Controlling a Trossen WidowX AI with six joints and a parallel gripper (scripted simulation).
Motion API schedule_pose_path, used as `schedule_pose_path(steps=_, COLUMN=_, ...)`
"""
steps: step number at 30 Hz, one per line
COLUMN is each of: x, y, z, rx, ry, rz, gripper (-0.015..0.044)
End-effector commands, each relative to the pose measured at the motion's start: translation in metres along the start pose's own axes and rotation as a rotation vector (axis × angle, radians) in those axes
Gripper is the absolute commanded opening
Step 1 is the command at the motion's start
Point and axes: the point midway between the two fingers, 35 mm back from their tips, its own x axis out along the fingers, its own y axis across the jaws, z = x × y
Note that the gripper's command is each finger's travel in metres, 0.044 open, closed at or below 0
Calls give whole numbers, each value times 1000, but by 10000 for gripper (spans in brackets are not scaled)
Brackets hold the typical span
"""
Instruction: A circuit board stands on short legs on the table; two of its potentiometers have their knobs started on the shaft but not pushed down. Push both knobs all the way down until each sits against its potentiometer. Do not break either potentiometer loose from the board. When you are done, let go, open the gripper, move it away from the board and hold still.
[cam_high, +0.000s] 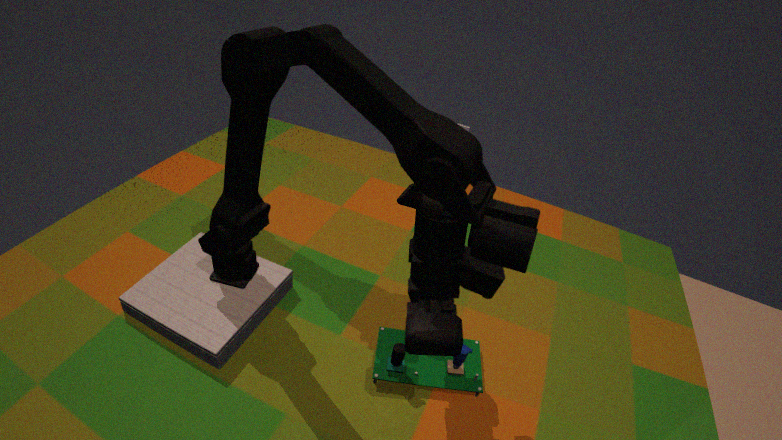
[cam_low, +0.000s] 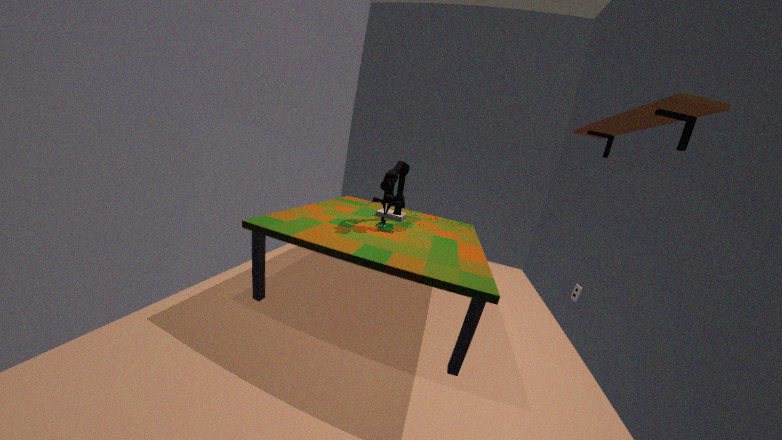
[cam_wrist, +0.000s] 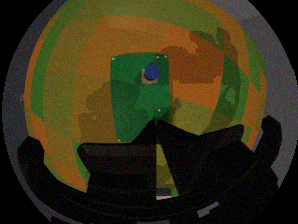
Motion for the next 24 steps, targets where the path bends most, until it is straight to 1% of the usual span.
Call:
schedule_pose_path(steps=1, x=-1, y=1, z=5, rx=136, ry=-4, rz=6, gripper=0)
schedule_pose_path(steps=24, x=-8, y=-1, z=22, rx=931, ry=25, rz=-8, gripper=0)
